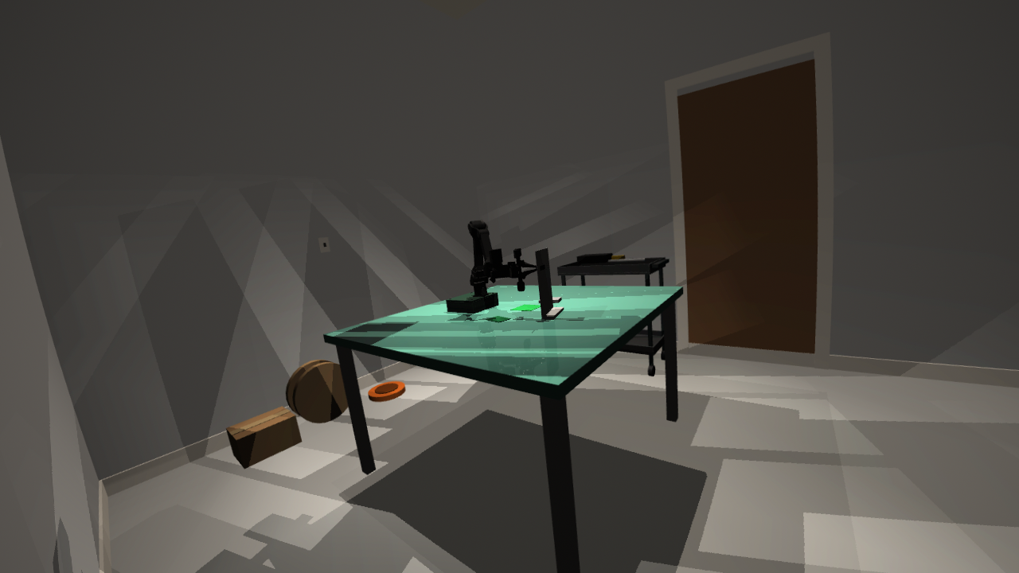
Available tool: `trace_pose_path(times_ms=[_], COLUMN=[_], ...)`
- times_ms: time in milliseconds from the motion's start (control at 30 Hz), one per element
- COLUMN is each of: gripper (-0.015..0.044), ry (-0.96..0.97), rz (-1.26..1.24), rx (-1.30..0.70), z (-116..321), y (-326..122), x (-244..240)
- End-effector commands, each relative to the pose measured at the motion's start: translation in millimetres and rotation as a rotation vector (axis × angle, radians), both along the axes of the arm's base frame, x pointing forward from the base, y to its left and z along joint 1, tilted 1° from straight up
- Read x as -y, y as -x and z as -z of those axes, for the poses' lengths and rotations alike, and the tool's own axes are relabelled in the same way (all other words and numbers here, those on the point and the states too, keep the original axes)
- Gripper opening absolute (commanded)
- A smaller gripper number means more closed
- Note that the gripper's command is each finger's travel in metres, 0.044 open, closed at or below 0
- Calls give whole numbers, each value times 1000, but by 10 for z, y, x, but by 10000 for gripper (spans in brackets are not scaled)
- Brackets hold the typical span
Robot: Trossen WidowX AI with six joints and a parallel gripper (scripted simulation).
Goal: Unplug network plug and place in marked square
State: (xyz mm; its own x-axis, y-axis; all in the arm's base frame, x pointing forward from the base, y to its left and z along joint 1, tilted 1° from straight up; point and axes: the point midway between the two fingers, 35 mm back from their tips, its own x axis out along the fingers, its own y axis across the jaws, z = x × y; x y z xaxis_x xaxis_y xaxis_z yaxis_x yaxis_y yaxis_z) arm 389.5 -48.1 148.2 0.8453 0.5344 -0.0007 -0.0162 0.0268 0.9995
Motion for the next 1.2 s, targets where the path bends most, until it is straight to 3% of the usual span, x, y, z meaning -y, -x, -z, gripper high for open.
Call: trace_pose_path(times_ms=[0, 1167], gripper=[0, 0], ry=[-3, -2], rz=[0, 0], rx=[-3, -5], z=[5, 12], y=[44, 295], x=[13, 121])
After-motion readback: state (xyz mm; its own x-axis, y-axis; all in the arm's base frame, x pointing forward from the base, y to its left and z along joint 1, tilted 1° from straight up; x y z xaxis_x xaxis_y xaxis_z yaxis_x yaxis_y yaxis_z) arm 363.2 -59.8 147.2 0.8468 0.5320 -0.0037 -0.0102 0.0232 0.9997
